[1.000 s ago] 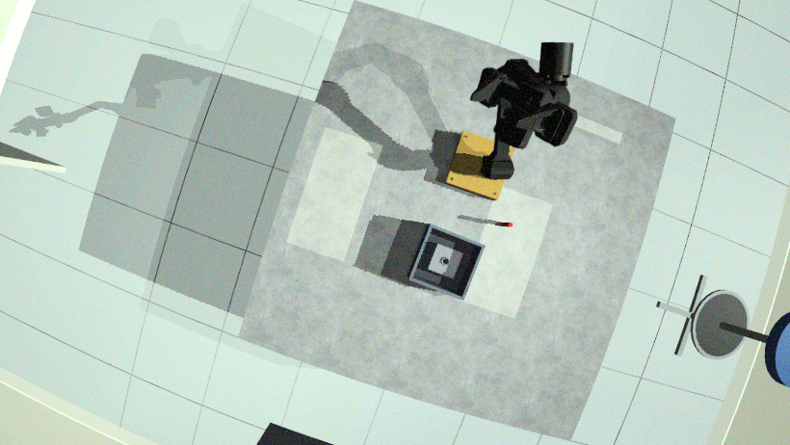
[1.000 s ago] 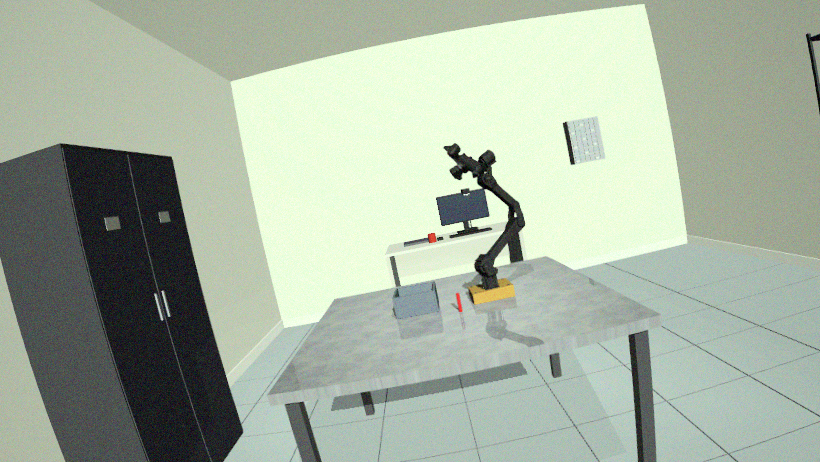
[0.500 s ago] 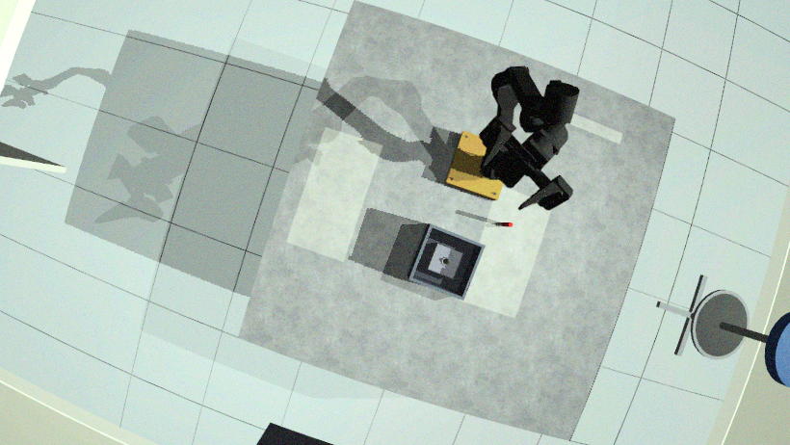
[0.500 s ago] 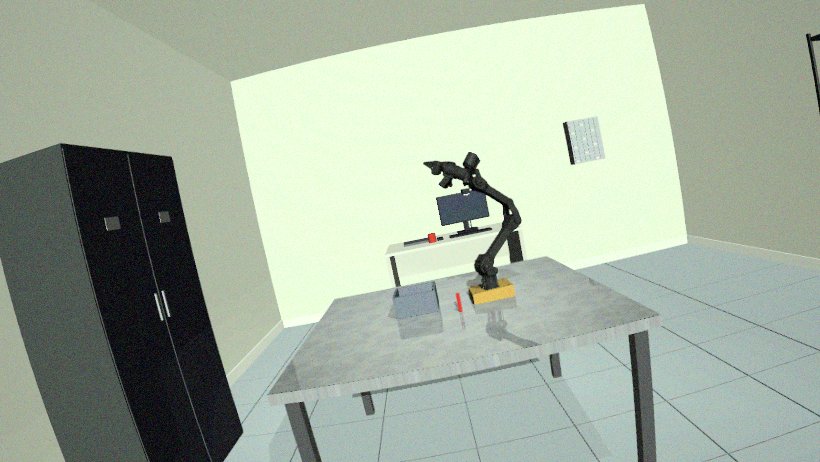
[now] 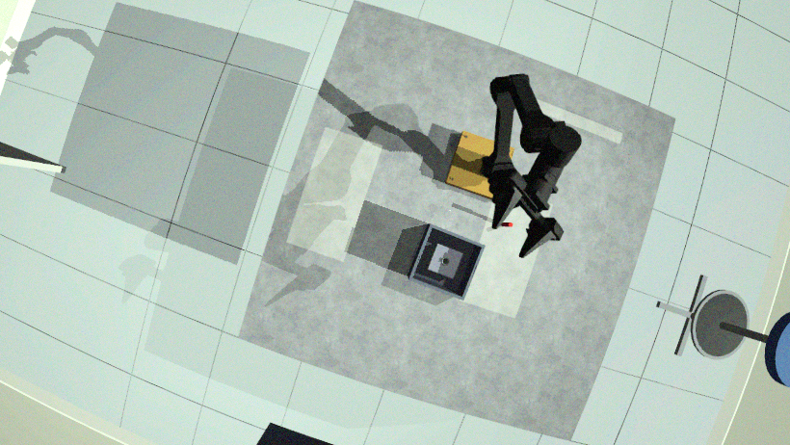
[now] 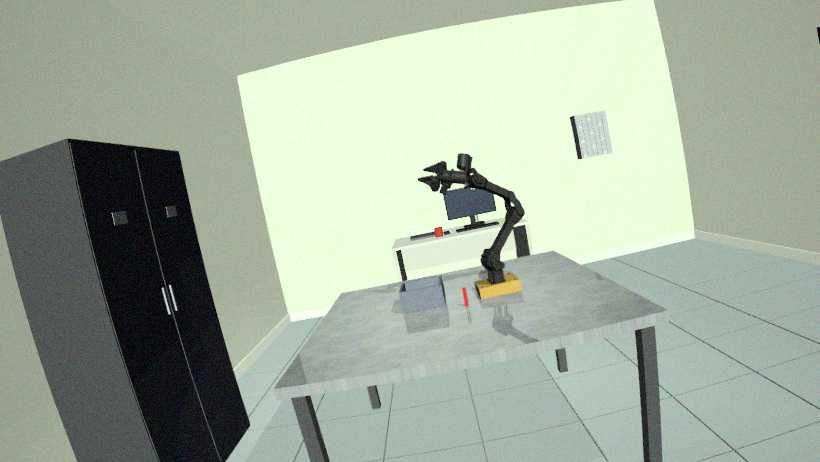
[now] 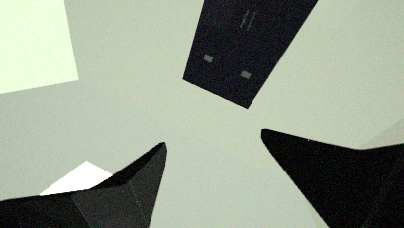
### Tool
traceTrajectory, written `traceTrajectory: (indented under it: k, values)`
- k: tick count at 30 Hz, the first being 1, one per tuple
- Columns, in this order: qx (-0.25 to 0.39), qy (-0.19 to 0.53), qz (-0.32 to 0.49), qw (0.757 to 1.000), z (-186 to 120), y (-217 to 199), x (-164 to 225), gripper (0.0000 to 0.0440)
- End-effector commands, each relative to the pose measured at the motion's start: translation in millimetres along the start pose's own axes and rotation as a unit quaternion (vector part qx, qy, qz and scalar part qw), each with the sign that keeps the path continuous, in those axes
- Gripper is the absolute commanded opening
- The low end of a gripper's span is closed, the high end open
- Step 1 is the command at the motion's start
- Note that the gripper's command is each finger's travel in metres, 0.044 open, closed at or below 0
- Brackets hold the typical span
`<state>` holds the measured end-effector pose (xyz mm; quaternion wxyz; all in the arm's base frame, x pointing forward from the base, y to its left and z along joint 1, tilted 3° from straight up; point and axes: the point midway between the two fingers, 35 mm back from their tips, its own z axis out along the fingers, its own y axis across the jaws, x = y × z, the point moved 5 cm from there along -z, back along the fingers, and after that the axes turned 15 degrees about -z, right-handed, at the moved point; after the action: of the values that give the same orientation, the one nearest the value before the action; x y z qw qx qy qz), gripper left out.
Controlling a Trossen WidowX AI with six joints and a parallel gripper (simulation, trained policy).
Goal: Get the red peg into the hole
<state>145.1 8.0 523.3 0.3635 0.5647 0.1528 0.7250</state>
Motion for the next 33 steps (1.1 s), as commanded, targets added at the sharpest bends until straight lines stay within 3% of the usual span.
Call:
traceTrajectory:
  k: [1,9,17,25,33]
  values:
    - [0.038,-0.002,-0.043,0.998,5.2,-19.2,-2.8,0.0440]
    - [0.130,-0.004,-0.146,0.981,10.5,-62.8,-12.9,0.0440]
    - [0.223,0.002,-0.242,0.944,8.8,-104.2,-25.8,0.0440]
    - [0.316,0.017,-0.329,0.890,0.5,-142.5,-41.0,0.0440]
    - [0.405,0.039,-0.405,0.819,-13.4,-176.8,-58.2,0.0440]
